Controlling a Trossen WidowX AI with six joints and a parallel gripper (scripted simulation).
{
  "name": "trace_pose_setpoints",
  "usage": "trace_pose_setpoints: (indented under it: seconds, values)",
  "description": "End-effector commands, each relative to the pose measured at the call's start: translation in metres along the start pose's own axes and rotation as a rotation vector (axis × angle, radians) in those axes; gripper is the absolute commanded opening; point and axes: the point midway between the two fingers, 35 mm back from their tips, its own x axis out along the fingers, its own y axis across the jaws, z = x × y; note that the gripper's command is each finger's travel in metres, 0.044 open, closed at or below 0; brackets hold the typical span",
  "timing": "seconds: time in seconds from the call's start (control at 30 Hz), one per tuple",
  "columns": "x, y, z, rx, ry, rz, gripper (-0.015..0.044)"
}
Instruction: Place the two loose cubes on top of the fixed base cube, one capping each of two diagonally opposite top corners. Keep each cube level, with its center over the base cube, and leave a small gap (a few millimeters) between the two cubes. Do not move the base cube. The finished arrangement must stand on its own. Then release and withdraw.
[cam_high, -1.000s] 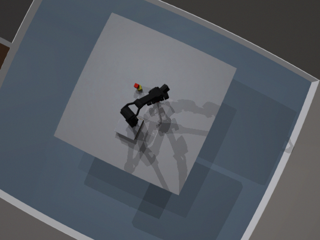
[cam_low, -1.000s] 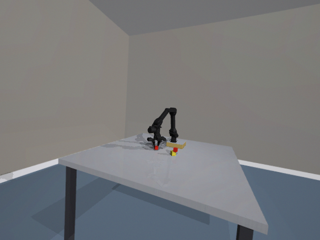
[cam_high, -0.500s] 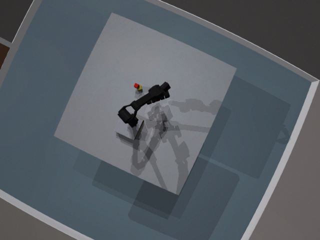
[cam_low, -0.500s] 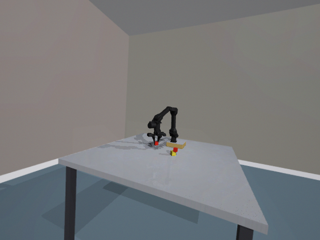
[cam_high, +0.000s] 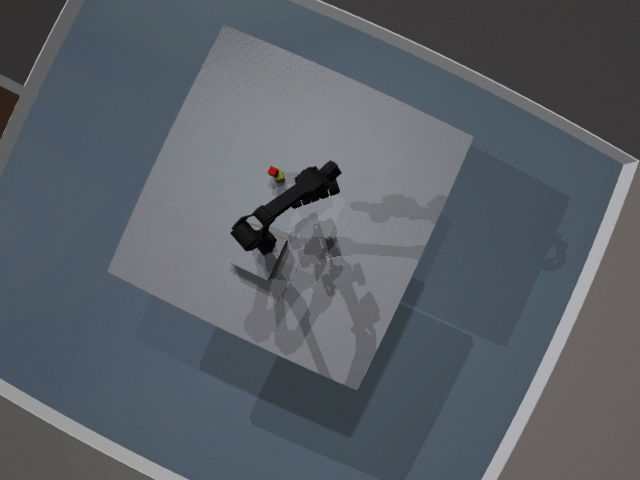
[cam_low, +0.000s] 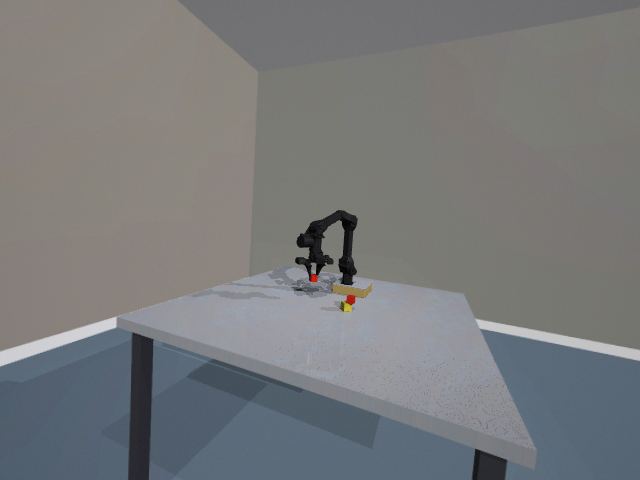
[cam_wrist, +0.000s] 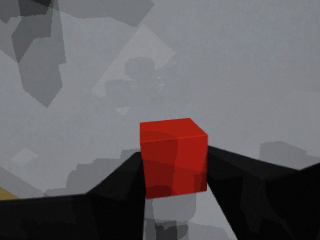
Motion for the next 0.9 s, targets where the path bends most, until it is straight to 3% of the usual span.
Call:
trace_pose_setpoints:
  seconds: [0.0, 0.87]
  values:
    - [-0.005, 0.002, 0.004, -0.022, -0.003, -0.003, 0.0105]
    - [-0.005, 0.041, 0.079, -0.365, -0.016, -0.004, 0.0105]
